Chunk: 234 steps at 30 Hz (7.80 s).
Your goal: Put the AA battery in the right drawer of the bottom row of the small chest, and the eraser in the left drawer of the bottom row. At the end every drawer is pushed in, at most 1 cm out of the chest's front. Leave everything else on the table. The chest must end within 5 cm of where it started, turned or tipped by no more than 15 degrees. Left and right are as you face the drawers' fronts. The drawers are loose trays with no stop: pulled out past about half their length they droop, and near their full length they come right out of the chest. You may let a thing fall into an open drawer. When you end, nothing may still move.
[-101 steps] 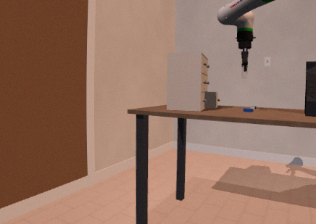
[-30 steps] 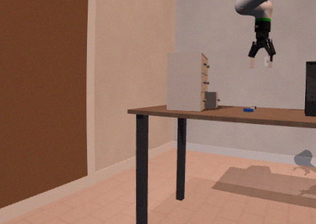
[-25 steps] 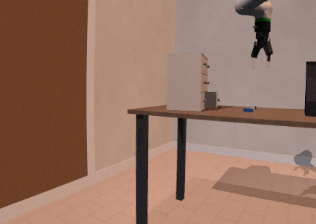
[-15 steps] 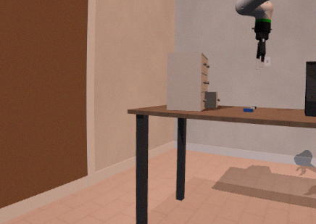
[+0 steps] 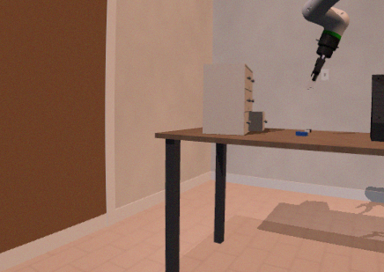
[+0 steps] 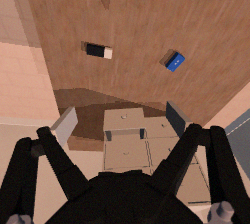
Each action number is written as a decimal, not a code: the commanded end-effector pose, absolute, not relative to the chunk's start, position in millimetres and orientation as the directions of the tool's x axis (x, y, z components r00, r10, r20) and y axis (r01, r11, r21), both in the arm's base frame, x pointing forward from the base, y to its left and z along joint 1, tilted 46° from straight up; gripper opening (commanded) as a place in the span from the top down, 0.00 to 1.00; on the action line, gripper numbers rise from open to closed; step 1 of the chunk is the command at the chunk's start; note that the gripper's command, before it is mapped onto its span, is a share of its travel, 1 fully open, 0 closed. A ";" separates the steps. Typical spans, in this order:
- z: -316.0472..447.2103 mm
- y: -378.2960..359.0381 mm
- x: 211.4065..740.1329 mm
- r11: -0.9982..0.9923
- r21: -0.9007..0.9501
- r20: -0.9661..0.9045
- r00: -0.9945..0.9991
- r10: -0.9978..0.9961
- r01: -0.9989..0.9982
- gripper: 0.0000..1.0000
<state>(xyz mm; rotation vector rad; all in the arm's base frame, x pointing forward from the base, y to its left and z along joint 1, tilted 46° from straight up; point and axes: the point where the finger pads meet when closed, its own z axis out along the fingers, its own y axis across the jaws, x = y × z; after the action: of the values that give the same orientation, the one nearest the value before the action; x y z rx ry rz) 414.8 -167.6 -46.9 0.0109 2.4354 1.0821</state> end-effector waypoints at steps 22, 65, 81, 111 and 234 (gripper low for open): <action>-74.3 -124.8 469.5 0.688 0.702 -0.680 -0.462 0.570 -0.184 0.00; -82.6 -111.8 486.4 0.688 0.702 -0.708 -0.284 0.646 -0.184 1.00; -87.2 -105.6 492.0 0.688 0.702 -0.708 -0.284 0.646 -0.184 1.00; -139.2 -35.5 555.6 0.688 0.702 -0.708 -0.284 0.646 -0.184 1.00; -122.0 -26.5 655.1 0.688 0.702 -0.708 -0.284 0.646 -0.184 1.00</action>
<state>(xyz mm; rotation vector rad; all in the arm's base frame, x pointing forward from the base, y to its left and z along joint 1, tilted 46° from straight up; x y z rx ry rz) 653.9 -26.4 -122.2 0.3783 1.6756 0.8440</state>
